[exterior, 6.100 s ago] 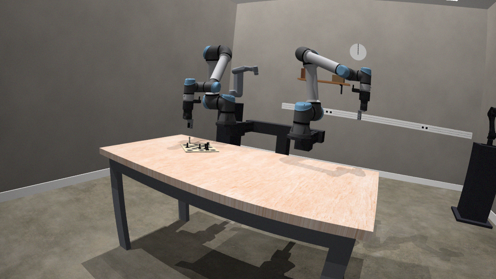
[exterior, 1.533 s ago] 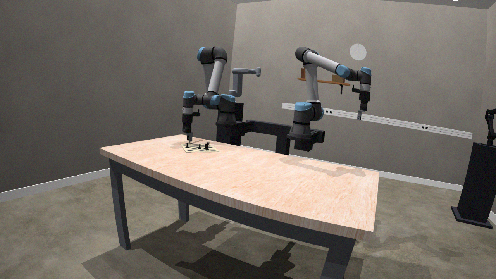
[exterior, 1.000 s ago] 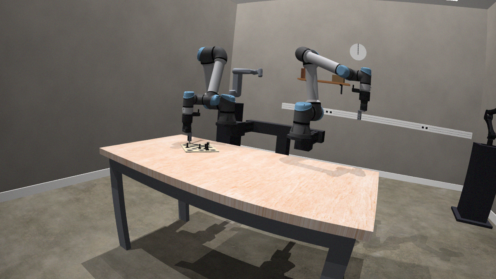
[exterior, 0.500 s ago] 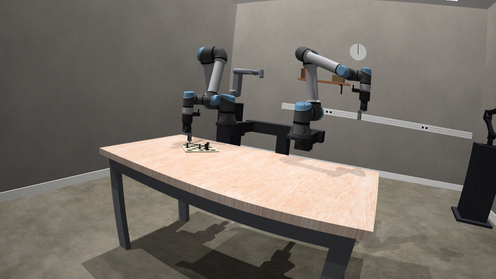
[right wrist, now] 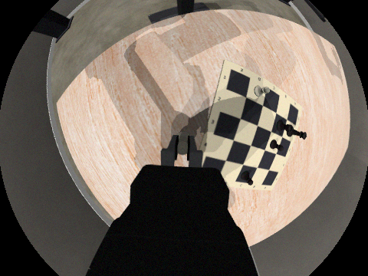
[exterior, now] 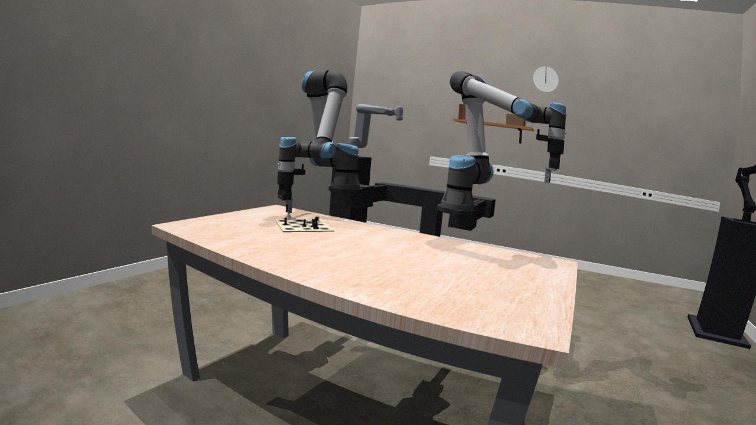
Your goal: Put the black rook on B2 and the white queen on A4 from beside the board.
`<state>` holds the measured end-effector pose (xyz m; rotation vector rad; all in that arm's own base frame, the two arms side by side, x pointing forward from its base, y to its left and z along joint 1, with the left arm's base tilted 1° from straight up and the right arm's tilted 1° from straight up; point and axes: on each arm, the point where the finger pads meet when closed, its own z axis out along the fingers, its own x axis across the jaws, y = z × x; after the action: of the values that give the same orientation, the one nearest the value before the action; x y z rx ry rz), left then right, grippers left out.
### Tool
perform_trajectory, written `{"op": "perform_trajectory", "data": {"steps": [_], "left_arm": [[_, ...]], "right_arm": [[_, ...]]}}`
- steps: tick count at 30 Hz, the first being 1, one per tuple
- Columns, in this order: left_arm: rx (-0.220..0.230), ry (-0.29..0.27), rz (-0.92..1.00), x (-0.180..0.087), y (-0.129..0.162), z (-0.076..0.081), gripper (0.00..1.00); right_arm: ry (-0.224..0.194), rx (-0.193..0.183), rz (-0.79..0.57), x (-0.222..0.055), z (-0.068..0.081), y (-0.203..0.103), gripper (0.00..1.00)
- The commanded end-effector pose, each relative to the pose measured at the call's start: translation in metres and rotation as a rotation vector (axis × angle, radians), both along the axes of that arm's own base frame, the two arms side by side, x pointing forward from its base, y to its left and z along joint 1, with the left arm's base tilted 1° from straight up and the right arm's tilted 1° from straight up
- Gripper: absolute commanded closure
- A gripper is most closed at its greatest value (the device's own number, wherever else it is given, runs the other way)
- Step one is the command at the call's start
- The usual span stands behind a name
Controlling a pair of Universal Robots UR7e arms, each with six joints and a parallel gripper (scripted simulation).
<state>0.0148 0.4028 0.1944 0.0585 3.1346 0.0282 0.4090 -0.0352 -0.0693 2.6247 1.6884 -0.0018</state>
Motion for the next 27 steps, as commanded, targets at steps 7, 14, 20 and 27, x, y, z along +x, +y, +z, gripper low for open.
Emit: {"op": "perform_trajectory", "data": {"steps": [7,14,20,27], "left_arm": [[0.001,0.000,0.000,0.000,0.000,0.000,0.00],[0.001,0.000,0.000,0.000,0.000,0.000,0.00],[0.001,0.000,0.000,0.000,0.000,0.000,0.00],[0.001,0.000,0.000,0.000,0.000,0.000,0.00]], "right_arm": [[-0.001,0.000,0.000,0.000,0.040,0.001,1.00],[-0.001,0.000,0.000,0.000,0.074,0.002,1.00],[-0.001,0.000,0.000,0.000,0.086,0.002,1.00],[-0.001,0.000,0.000,0.000,0.090,0.002,1.00]]}}
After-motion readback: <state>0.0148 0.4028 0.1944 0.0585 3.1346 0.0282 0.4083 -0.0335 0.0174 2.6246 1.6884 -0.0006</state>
